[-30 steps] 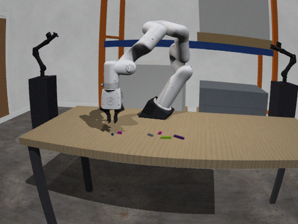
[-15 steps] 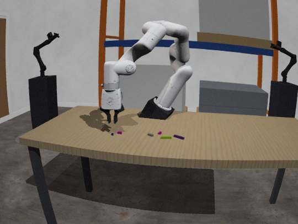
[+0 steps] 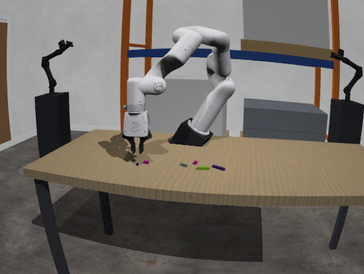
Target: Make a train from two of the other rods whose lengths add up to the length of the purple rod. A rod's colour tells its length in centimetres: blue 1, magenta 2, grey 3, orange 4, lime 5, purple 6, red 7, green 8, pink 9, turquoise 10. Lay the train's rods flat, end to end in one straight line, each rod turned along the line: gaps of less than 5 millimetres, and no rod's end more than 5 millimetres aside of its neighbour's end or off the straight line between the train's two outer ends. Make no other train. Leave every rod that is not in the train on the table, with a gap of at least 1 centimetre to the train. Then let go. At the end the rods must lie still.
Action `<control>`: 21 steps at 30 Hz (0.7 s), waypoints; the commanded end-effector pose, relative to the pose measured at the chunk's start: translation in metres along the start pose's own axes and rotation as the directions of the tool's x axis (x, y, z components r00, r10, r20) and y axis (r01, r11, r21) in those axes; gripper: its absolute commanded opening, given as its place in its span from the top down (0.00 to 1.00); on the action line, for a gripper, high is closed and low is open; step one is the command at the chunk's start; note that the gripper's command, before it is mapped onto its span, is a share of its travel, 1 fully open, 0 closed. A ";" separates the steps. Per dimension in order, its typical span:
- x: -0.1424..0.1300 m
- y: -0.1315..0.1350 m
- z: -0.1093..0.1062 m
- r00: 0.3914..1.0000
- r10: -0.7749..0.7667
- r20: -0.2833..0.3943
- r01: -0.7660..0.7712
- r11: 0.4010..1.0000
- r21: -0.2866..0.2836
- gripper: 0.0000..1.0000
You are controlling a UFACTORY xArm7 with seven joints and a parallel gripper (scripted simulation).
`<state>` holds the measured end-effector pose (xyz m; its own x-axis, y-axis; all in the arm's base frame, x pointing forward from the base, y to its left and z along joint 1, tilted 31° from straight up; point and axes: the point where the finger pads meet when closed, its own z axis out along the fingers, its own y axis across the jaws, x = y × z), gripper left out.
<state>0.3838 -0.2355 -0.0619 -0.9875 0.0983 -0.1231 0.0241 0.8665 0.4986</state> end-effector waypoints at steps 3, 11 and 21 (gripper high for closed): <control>-0.001 -0.002 0.010 1.000 0.000 0.003 0.000 1.000 0.004 0.76; -0.001 -0.002 0.019 1.000 0.000 0.003 0.000 1.000 0.004 0.76; -0.002 -0.002 0.032 1.000 0.000 0.003 0.000 1.000 0.004 0.76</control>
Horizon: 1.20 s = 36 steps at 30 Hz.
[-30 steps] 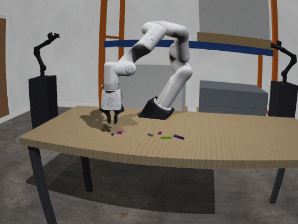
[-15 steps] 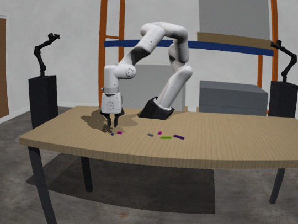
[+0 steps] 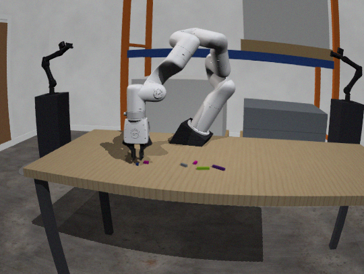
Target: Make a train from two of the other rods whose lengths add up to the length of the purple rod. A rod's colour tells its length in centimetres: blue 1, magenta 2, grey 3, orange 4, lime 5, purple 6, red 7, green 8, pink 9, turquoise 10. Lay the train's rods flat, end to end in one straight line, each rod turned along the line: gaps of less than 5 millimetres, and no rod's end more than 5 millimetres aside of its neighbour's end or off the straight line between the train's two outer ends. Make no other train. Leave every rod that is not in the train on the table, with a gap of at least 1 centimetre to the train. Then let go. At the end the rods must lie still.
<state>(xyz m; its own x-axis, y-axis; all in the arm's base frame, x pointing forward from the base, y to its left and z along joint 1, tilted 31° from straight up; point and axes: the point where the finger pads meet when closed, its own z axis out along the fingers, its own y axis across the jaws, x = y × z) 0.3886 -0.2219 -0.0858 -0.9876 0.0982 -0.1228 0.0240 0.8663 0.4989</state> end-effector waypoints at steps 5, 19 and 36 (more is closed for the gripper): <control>-0.001 -0.002 0.007 1.000 0.000 0.003 0.000 1.000 0.004 0.76; -0.001 -0.002 0.010 1.000 0.000 0.003 0.000 1.000 0.004 0.76; -0.001 -0.002 0.010 1.000 0.000 0.003 0.000 1.000 0.004 0.76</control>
